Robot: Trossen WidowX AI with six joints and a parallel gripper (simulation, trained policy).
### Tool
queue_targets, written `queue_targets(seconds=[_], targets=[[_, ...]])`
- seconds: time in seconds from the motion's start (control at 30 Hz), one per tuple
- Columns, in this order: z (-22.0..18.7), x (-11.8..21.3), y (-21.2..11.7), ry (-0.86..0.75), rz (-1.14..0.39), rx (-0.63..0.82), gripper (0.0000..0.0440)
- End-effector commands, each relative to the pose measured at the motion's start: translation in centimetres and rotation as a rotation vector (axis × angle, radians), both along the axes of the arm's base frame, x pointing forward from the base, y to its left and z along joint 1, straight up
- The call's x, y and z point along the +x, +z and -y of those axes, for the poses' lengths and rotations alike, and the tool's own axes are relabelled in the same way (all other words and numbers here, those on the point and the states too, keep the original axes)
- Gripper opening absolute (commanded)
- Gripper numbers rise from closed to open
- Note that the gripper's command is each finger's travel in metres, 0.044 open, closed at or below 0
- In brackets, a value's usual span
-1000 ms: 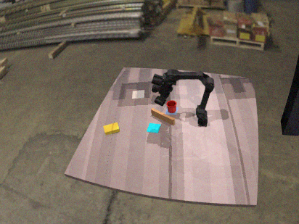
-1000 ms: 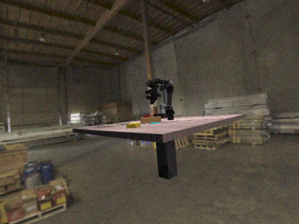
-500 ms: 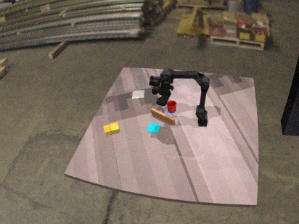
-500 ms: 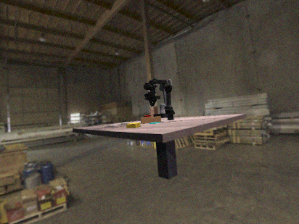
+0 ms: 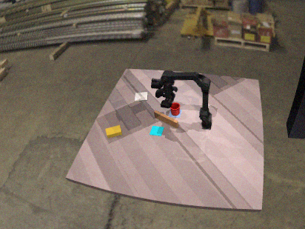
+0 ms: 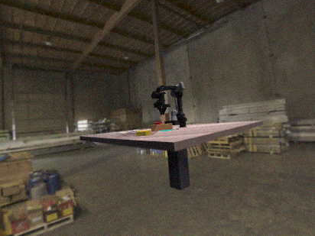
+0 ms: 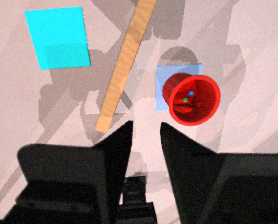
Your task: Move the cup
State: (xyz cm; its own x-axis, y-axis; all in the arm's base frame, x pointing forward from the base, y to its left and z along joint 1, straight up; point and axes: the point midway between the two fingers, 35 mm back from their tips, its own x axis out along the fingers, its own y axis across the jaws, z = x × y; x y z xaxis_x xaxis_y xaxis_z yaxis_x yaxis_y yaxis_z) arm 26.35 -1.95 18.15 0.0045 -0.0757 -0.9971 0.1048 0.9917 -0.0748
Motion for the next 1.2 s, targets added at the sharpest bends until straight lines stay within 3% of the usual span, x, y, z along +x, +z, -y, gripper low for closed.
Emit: queue_targets(seconds=[0.0, 1.17], targets=[[0.7, -0.1, -0.8, 0.004, -0.03, -0.006, 0.0119], [5.0, -1.0, -9.8, 0.146, -0.167, 0.018, 0.0173]])
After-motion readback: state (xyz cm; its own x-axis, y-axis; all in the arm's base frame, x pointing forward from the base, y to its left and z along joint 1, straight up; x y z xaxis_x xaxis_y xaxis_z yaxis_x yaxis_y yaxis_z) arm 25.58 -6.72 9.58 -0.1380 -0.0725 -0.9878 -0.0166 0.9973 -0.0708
